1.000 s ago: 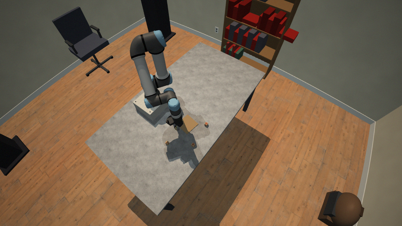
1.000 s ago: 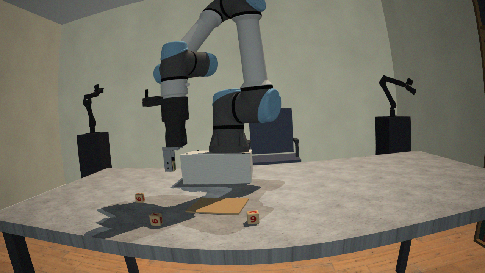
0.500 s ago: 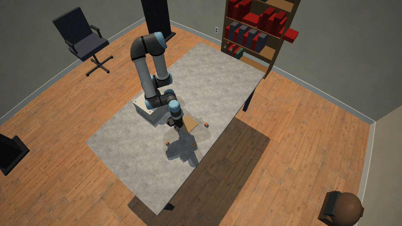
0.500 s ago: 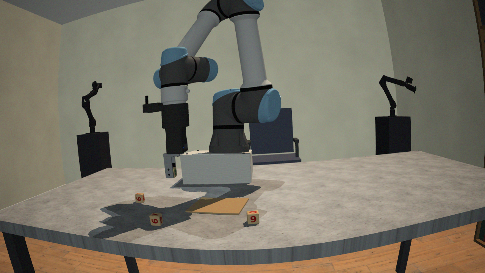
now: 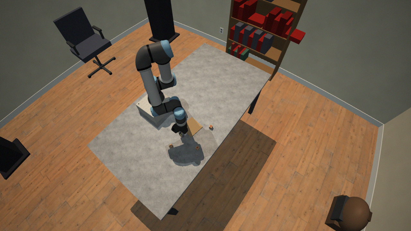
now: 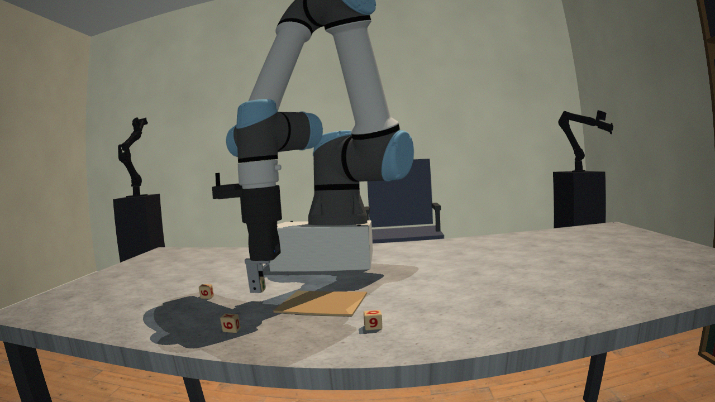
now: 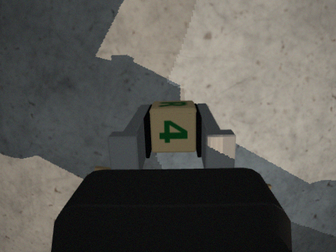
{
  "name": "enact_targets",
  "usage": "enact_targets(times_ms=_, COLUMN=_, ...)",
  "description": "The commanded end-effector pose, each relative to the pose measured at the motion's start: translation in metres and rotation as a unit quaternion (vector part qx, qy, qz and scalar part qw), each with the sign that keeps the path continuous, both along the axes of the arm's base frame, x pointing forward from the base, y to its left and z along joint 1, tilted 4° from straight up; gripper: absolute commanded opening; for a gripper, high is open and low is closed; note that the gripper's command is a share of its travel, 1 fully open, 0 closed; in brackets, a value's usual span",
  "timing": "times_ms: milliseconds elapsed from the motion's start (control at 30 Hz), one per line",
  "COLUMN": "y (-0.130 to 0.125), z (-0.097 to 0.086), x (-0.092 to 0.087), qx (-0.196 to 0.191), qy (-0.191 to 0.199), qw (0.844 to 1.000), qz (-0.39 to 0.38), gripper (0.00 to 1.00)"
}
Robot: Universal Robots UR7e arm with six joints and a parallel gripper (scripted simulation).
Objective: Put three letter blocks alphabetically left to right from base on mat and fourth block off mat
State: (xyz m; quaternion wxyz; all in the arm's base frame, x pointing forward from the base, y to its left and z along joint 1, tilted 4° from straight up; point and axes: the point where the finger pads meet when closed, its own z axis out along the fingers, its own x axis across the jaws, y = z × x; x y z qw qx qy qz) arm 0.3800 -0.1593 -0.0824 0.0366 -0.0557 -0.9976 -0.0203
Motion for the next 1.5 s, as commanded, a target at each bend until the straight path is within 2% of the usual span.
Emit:
enact_targets(times_ms=0, y=-0.0014, z=-0.0137, x=0.0, qx=-0.003, qy=-0.004, qw=1.0, qz=-0.001, gripper=0.49)
enact_targets(times_ms=233, y=-0.0017, z=-0.0197, x=0.0005, qx=-0.004, qy=-0.004, qw=1.0, qz=-0.001, gripper=0.49)
enact_targets(times_ms=1467, y=-0.002, z=-0.019, x=0.0008, qx=-0.004, qy=-0.005, qw=1.0, qz=-0.001, gripper=0.49)
